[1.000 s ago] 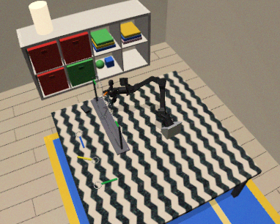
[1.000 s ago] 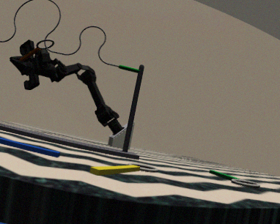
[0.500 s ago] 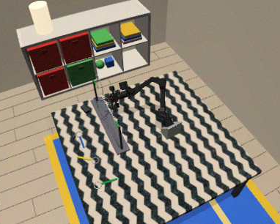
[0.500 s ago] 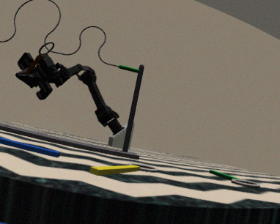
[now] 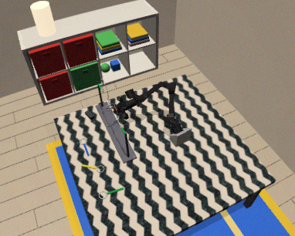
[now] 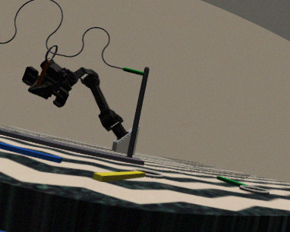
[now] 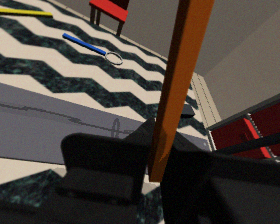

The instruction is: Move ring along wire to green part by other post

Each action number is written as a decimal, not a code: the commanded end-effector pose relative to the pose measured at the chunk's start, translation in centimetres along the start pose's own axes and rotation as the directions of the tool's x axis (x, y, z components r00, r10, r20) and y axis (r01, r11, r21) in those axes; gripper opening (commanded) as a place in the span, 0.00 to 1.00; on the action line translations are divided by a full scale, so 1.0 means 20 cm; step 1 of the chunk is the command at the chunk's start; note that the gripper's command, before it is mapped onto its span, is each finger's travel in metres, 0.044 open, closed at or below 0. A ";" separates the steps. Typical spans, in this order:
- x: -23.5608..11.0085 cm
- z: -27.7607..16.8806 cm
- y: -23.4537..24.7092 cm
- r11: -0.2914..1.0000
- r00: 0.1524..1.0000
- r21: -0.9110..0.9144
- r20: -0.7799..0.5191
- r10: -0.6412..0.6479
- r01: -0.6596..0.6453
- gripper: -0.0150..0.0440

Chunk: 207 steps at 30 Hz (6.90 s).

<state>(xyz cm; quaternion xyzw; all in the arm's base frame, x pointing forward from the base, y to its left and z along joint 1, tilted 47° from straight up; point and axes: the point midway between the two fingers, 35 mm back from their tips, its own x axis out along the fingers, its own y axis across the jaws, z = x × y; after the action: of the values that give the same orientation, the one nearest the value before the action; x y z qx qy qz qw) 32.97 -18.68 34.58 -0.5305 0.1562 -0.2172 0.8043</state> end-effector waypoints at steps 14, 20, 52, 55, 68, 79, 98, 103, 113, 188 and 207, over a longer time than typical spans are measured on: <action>-0.05 0.04 0.22 0.967 0.993 0.227 -0.010 0.119 -0.113 0.00; -0.06 0.05 0.27 0.957 0.991 0.260 -0.009 0.136 -0.129 0.00; -0.14 0.13 0.53 0.882 0.974 0.424 0.004 0.227 -0.207 0.00; -0.15 0.15 0.56 0.860 0.969 0.458 0.009 0.247 -0.224 0.00; -0.23 0.26 0.73 0.697 0.930 0.645 0.057 0.364 -0.313 0.00; -0.33 0.41 0.84 0.482 0.877 0.792 0.132 0.462 -0.374 0.00; -0.51 0.72 0.91 0.032 0.764 0.917 0.311 0.565 -0.397 0.00; -0.55 0.81 0.91 -0.091 0.733 0.919 0.363 0.575 -0.384 0.00; -0.64 0.96 0.85 -0.318 0.676 0.885 0.465 0.572 -0.340 0.00; -0.56 0.85 0.74 0.453 0.867 0.806 0.142 0.477 -0.381 0.00; -0.49 0.74 0.65 0.794 0.952 0.545 0.027 0.306 -0.270 0.00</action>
<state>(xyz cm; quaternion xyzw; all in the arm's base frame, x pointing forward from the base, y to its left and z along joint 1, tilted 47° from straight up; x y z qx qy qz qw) 34.27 2.92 28.33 -0.2144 0.1968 -0.1331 0.9474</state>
